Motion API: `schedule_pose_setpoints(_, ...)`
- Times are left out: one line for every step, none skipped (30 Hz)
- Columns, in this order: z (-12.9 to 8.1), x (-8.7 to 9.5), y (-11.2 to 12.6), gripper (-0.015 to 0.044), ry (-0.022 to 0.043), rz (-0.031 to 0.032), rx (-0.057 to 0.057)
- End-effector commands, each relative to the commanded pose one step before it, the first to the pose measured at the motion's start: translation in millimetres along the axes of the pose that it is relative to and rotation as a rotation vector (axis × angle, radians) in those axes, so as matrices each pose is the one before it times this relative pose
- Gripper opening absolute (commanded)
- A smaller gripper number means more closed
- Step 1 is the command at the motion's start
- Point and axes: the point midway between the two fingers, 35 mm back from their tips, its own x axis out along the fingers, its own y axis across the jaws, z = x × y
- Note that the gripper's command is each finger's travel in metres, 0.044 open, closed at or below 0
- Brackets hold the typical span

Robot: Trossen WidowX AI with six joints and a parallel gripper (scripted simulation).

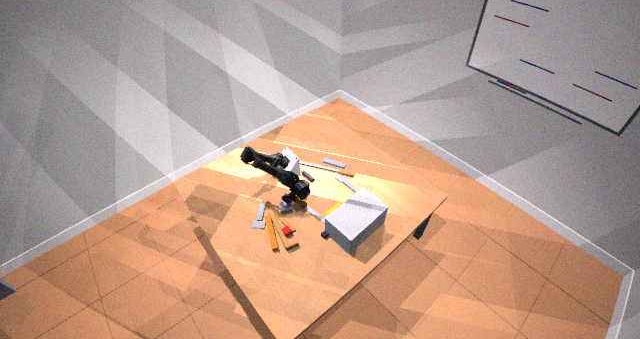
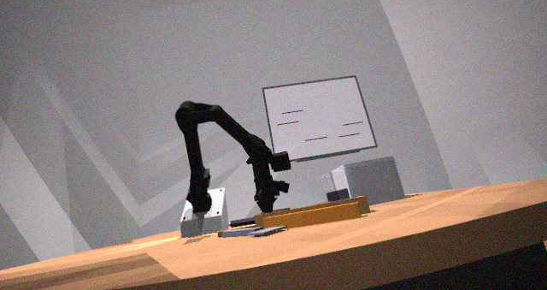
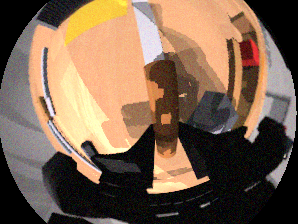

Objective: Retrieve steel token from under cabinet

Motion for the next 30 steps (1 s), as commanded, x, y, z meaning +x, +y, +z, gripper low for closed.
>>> schedule_pose_setpoints(5.75,0.38,0.03,0.0000,0.00392,-0.00098,-0.0134)
schedule_pose_setpoints(1.18,-0.05,-0.02,0.0000,0.00016,-0.00007,-0.0012)
schedule_pose_setpoints(1.18,-0.05,-0.02,0.0000,0.00015,-0.00007,-0.0011)
schedule_pose_setpoints(1.18,-0.05,-0.02,0.0000,0.00014,-0.00006,-0.0010)
schedule_pose_setpoints(1.18,-0.05,-0.02,0.0000,0.00012,-0.00006,-0.0010)
schedule_pose_setpoints(1.18,-0.05,-0.02,0.0000,0.00011,-0.00006,-0.0009)
schedule_pose_setpoints(1.18,-0.05,-0.03,0.0000,0.00010,-0.00005,-0.0008)
schedule_pose_setpoints(1.18,-0.05,-0.02,0.0000,0.00009,-0.00005,-0.0008)
schedule_pose_setpoints(1.18,-0.05,-0.03,0.0000,0.00008,-0.00005,-0.0007)
schedule_pose_setpoints(1.18,-0.05,-0.03,0.0000,0.00008,-0.00004,-0.0007)
schedule_pose_setpoints(1.13,-0.05,-0.02,0.0000,0.00007,-0.00004,-0.0006)
schedule_pose_setpoints(1.18,-0.05,-0.03,0.0000,0.00006,-0.00004,-0.0006)
schedule_pose_setpoints(1.18,-0.06,-0.03,0.0000,0.00005,-0.00004,-0.0006)
schedule_pose_setpoints(1.18,-0.05,-0.03,0.0000,0.00005,-0.00003,-0.0005)
schedule_pose_setpoints(1.18,-0.06,-0.02,0.0000,0.00004,-0.00003,-0.0005)
schedule_pose_setpoints(1.18,-0.06,-0.02,0.0000,0.00004,-0.00003,-0.0005)
schedule_pose_setpoints(1.18,-0.06,-0.02,0.0000,0.00003,-0.00003,-0.0004)
schedule_pose_setpoints(1.17,-0.06,-0.02,0.0000,0.00002,-0.00003,-0.0004)
schedule_pose_setpoints(1.17,-0.05,-0.02,0.0000,0.00002,-0.00002,-0.0004)
schedule_pose_setpoints(1.17,-0.05,-0.03,0.0000,0.00002,-0.00002,-0.0003)
schedule_pose_setpoints(1.17,-0.05,-0.02,0.0000,0.00001,-0.00002,-0.0003)
schedule_pose_setpoints(1.17,-0.05,-0.02,0.0000,0.00001,-0.00002,-0.0003)
schedule_pose_setpoints(1.17,-0.05,-0.02,0.0000,0.00000,-0.00002,-0.0003)
schedule_pose_setpoints(1.17,-0.05,-0.02,0.0000,0.00000,-0.00002,-0.0003)
schedule_pose_setpoints(1.17,-0.05,-0.02,0.0000,0.00000,-0.00002,-0.0002)
schedule_pose_setpoints(1.17,-0.05,-0.02,0.0000,-0.00001,-0.00002,-0.0002)
schedule_pose_setpoints(1.17,-0.05,-0.02,0.0000,-0.00001,-0.00001,-0.0002)
schedule_pose_setpoints(1.17,-0.05,-0.02,0.0000,-0.00001,-0.00001,-0.0002)
schedule_pose_setpoints(1.17,-0.05,-0.02,0.0000,-0.00001,-0.00001,-0.0002)
schedule_pose_setpoints(1.16,-0.05,-0.02,0.0000,-0.00002,-0.00001,-0.0002)
